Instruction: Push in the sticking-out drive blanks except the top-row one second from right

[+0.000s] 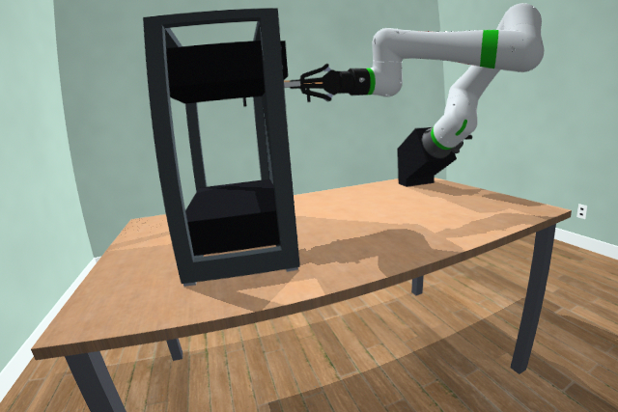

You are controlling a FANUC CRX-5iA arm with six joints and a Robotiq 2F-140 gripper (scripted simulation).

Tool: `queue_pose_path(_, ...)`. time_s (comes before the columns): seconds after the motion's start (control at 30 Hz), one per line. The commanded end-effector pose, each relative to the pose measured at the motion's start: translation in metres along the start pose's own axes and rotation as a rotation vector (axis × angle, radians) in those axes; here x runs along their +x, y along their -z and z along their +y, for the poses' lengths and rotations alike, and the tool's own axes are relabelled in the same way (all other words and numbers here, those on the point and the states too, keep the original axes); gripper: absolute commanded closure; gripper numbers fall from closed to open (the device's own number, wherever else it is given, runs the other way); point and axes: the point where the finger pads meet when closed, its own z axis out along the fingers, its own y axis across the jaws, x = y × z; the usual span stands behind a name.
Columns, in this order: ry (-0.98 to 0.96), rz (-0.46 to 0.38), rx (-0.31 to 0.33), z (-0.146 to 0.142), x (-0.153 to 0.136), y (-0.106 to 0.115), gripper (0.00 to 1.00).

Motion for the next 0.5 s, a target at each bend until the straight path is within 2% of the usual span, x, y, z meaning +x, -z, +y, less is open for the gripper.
queue_pose_path(0.0, 0.000, 0.000, 0.000, -0.0002, 0.0001, -0.0051, 1.00)
queue_pose_path(0.47, 0.000, 0.000, 0.000, -0.0001, 0.0001, -0.0068, 1.00)
